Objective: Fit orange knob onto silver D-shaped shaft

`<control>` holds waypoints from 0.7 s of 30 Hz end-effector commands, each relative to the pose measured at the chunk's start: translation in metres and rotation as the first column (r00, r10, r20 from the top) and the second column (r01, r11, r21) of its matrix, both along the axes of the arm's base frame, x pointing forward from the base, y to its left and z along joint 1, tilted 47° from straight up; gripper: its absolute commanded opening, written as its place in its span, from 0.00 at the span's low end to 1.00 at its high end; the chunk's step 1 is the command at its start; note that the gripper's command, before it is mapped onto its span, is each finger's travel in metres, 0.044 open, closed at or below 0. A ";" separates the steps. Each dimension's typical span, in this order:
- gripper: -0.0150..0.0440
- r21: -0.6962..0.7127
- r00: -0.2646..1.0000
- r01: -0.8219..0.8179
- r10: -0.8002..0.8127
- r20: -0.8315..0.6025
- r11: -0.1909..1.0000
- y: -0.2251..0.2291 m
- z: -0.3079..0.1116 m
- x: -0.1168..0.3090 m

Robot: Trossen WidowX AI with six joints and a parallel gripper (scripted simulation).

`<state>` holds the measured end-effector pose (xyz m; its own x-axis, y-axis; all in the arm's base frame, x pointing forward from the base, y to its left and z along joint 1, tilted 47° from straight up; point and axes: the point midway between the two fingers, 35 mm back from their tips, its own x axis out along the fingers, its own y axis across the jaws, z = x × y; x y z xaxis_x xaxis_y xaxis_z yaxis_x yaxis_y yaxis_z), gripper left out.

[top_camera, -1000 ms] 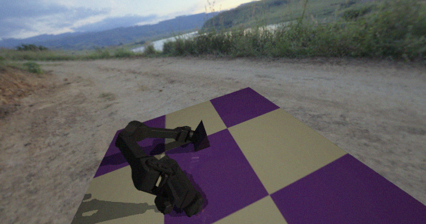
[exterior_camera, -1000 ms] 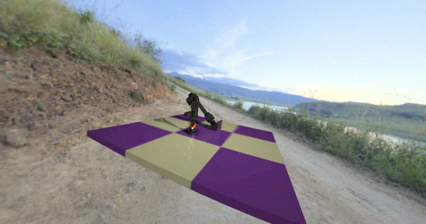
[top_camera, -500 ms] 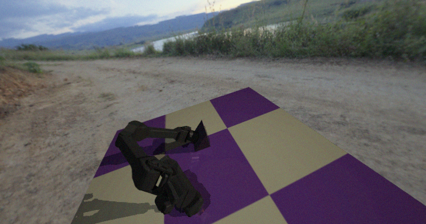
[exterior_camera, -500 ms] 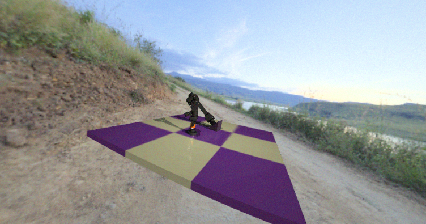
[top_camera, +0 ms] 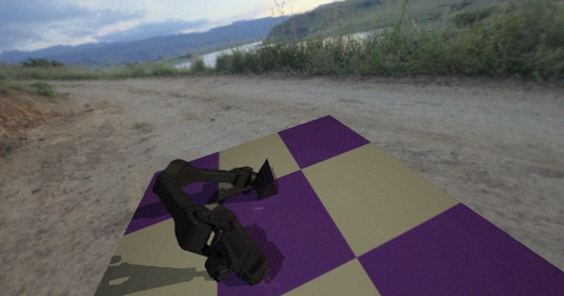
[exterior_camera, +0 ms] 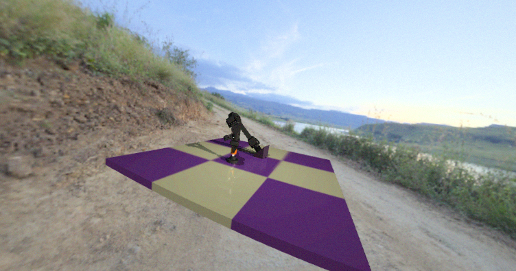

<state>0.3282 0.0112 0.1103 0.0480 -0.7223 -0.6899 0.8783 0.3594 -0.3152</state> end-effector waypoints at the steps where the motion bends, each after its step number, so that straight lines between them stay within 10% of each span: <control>1: 0.25 0.001 0.999 -0.031 0.031 -0.028 1.000 0.002 0.001 0.001; 21: 0.25 0.003 0.979 -0.142 0.141 -0.144 0.990 -0.002 -0.002 0.001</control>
